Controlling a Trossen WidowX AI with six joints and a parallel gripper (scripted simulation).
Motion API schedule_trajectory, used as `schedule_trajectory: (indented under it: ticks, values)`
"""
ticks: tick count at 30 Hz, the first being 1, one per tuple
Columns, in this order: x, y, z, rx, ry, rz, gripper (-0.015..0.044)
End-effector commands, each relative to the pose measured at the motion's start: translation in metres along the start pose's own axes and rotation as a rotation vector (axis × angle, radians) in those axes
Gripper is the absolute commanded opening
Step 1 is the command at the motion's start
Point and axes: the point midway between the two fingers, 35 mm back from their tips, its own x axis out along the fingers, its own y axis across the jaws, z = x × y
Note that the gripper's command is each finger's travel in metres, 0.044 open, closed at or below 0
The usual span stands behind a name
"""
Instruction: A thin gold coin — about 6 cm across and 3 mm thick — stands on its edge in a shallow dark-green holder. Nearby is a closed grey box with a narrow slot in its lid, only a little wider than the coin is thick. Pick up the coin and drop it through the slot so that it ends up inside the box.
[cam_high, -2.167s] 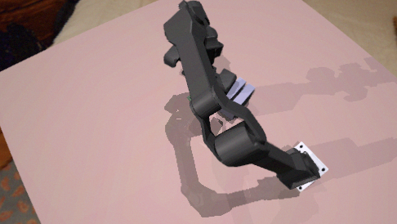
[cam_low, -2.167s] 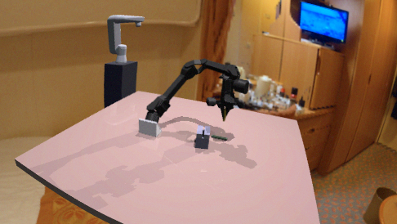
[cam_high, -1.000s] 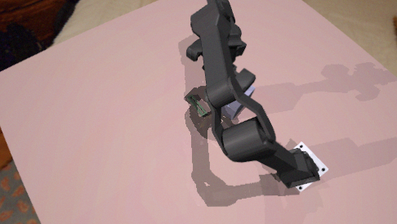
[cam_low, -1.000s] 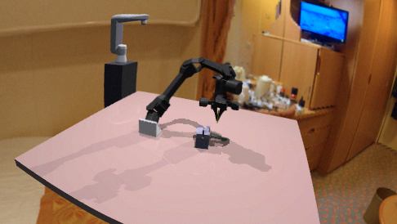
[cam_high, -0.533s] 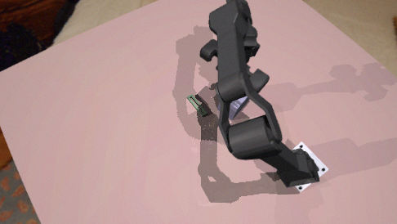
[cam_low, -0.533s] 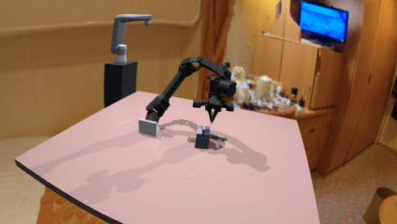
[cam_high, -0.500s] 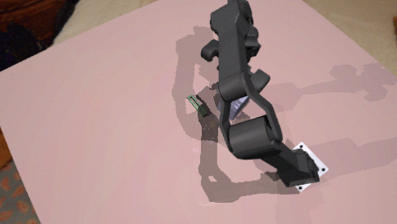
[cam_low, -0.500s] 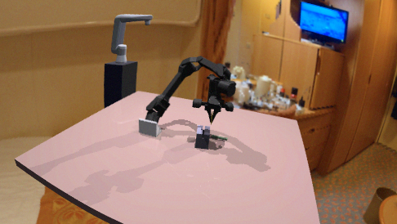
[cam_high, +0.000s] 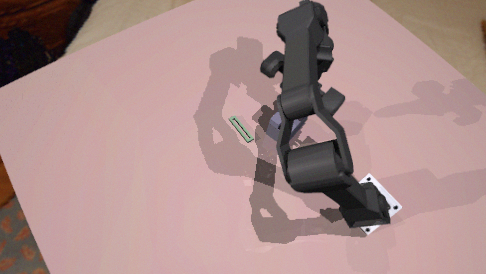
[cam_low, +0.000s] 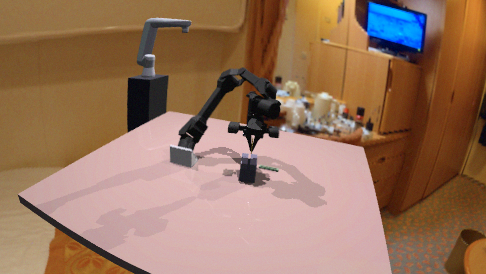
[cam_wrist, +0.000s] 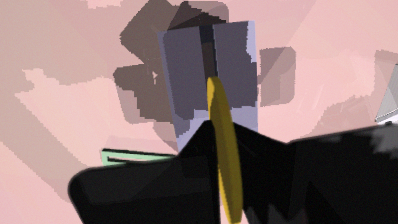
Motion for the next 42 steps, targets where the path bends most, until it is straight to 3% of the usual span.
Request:
schedule_trajectory:
  ticks: [1, 42]
  values:
    - [0.0000, 0.0021, -0.0011, -0.003, -0.001, 0.000, 0.0000]
    - [0.0013, -0.0054, 0.0018, -0.007, 0.001, 0.003, 0.0000]
